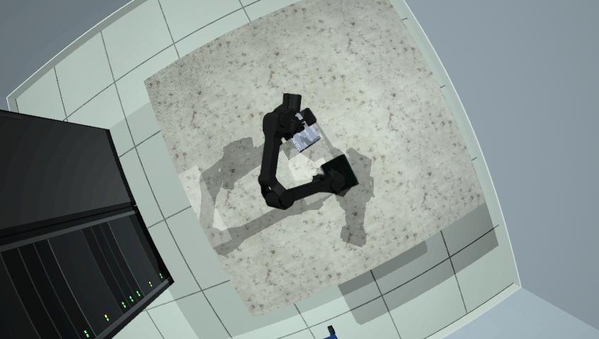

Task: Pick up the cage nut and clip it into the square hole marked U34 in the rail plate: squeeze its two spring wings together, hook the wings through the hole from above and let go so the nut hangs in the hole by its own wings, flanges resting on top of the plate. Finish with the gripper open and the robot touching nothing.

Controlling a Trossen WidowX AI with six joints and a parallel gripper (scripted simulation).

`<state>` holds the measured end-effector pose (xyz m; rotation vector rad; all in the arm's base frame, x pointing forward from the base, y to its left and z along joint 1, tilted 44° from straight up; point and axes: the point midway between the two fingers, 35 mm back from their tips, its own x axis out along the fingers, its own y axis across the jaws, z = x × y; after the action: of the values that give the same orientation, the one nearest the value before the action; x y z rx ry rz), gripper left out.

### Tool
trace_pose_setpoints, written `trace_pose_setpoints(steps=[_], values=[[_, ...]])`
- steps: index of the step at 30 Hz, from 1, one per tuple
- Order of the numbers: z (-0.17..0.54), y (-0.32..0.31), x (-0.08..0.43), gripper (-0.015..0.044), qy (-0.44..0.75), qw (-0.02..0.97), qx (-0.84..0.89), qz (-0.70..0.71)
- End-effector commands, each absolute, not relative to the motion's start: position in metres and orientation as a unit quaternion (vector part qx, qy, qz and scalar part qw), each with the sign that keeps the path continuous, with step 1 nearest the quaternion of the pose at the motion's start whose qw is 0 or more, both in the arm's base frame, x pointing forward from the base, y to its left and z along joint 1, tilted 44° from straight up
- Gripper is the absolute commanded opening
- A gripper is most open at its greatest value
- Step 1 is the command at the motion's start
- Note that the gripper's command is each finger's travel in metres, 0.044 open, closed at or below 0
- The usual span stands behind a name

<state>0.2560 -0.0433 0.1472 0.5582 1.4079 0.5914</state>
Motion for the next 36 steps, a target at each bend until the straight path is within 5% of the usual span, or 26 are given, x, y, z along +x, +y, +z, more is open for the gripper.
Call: trace_pose_setpoints(steps=[1, 36], values=[[0.145, -0.039, 0.256, 0.0027, 0.630, 0.689, 0.245, 0.262], [0.119, -0.011, 0.259, 0.0027, 0.637, 0.694, 0.228, 0.245]])
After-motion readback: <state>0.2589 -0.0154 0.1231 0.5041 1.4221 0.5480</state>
